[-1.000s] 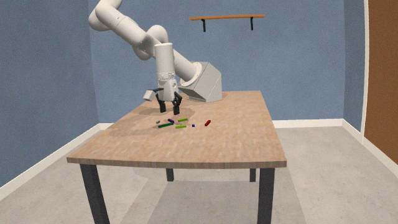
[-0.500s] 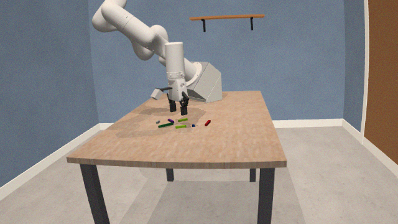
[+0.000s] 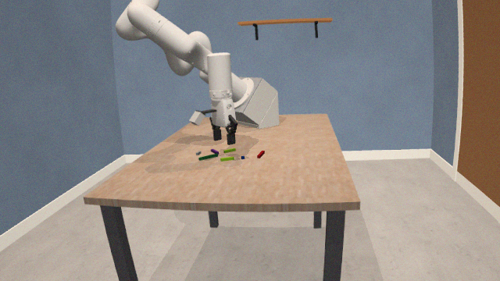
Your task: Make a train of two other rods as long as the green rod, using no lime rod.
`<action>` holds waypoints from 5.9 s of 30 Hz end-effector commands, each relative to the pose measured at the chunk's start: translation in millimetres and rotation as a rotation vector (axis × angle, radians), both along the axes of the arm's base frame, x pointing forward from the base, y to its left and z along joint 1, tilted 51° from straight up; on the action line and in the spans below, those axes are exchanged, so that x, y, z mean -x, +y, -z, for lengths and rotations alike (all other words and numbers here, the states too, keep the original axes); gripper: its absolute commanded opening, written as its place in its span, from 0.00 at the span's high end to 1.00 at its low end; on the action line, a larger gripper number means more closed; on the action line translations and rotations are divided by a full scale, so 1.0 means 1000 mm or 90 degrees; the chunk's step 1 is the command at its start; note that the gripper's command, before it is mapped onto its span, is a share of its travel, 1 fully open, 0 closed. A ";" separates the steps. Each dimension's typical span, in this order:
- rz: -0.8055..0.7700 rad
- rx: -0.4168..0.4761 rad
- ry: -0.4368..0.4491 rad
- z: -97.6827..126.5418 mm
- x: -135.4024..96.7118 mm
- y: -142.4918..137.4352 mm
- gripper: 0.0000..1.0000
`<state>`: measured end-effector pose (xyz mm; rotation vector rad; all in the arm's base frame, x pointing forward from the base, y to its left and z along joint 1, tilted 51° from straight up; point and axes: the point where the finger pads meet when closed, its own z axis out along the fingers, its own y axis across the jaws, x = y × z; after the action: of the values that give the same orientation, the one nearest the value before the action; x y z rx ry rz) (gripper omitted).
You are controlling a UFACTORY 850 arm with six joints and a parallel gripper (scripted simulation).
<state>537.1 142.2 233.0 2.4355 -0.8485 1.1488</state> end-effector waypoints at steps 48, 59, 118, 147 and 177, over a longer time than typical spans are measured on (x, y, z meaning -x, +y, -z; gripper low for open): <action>0.000 0.000 -0.001 0.000 0.000 0.001 0.00; 0.000 0.000 -0.001 0.000 0.000 0.001 0.00; -0.621 0.585 0.502 0.022 0.031 -0.010 0.00; -0.627 0.590 0.507 0.022 0.031 -0.011 0.00; -0.627 0.590 0.507 0.022 0.031 -0.011 0.00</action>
<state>505.6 131.2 210.8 2.0580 0.9940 0.4369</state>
